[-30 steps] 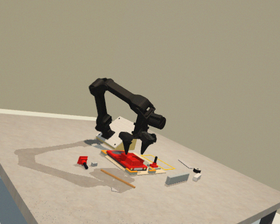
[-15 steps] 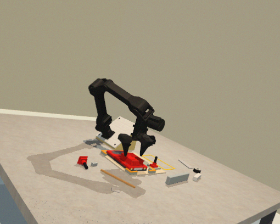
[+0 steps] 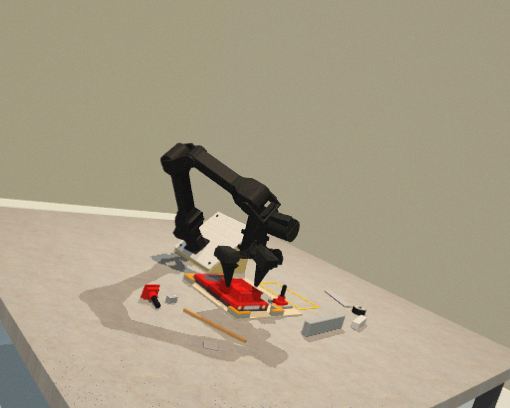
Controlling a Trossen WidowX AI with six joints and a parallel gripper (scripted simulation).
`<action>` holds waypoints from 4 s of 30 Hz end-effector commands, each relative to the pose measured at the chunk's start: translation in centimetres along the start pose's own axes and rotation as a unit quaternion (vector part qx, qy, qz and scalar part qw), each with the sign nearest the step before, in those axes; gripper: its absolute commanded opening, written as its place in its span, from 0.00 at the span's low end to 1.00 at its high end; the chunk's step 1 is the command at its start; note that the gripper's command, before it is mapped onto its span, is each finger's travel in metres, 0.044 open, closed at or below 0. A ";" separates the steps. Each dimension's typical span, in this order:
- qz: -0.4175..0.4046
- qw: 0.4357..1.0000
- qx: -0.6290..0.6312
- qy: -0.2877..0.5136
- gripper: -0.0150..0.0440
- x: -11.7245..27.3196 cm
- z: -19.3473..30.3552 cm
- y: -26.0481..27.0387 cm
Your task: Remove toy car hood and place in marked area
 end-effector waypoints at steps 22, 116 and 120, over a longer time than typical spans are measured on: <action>0.003 1.000 0.004 0.002 1.00 -1.4 0.2 0.0; -0.010 1.000 0.005 -0.004 0.25 5.9 -1.7 8.8; -0.012 1.000 0.004 -0.004 0.25 6.1 -1.8 11.1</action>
Point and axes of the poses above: the point midway between the two fingers, 35 mm back from their tips, its own x axis back along the fingers, its own y axis across the jaws, z = x × y, the point moved 1 cm from there along x, back along the fingers, and after that the axes turned 12 degrees about x, right-handed, at the moved point
